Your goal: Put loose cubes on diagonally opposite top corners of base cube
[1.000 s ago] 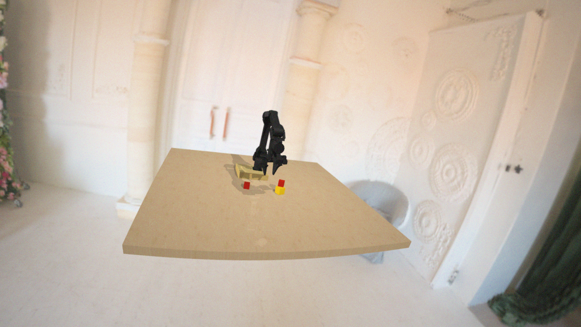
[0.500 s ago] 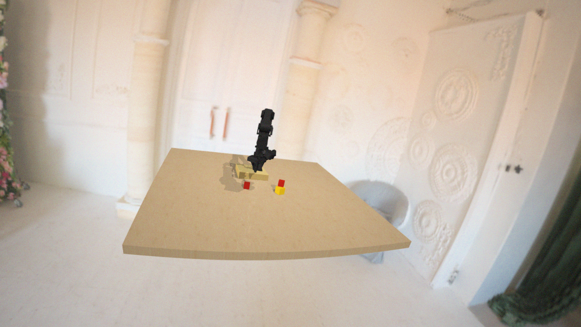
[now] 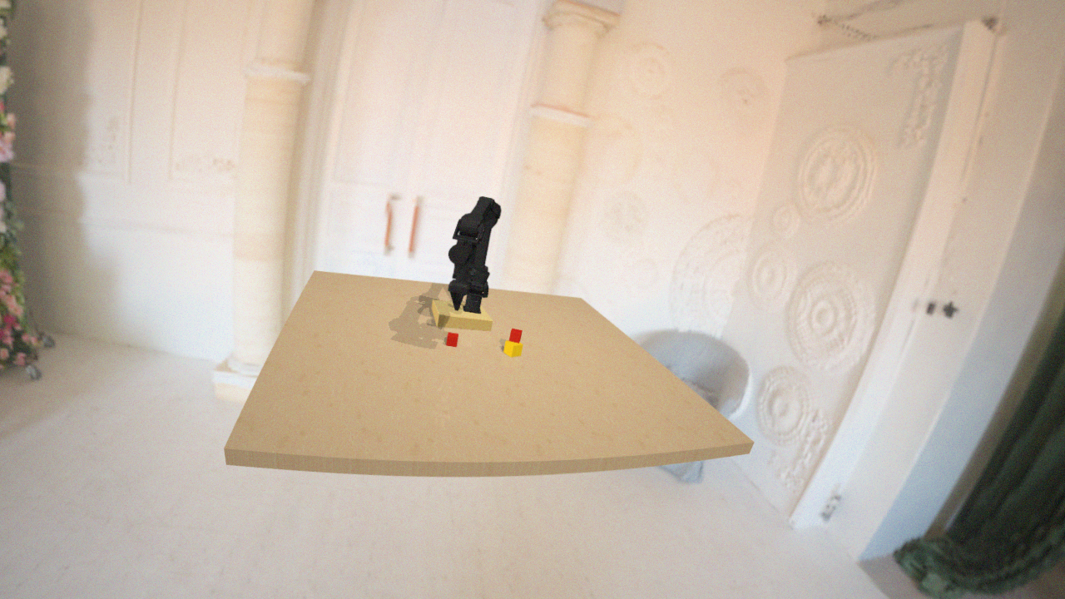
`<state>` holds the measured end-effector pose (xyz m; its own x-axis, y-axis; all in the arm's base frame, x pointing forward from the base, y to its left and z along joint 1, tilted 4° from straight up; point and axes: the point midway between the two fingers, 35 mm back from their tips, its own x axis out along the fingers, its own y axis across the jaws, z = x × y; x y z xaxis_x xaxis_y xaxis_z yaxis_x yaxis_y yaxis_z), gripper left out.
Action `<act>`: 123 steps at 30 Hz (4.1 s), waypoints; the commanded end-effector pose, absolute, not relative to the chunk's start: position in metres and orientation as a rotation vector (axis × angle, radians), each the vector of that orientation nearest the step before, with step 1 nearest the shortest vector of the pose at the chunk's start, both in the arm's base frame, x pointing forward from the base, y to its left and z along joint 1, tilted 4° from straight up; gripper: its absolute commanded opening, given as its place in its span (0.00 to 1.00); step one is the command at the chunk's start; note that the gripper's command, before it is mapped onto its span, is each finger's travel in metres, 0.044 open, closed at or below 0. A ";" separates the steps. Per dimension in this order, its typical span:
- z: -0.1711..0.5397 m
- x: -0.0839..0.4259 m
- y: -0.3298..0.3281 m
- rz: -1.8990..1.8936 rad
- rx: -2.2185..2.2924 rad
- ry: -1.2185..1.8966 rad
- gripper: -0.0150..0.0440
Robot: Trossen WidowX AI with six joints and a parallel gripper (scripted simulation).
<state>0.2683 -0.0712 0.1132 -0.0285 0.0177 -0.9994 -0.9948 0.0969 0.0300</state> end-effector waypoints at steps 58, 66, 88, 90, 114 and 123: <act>0.012 0.267 -0.071 1.174 -1.124 1.258 0.43; 0.034 0.271 -0.072 1.175 -1.124 1.258 0.43; 0.102 0.271 -0.073 1.177 -1.126 1.260 0.43; 0.107 0.270 -0.073 1.177 -1.126 1.260 0.43; 0.114 0.289 -0.030 0.834 -0.789 1.429 0.43; 0.114 0.296 -0.006 0.655 -0.611 1.492 0.43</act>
<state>0.2930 -0.0135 0.1138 -0.0250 0.0131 -0.9996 -0.7691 0.6386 0.0276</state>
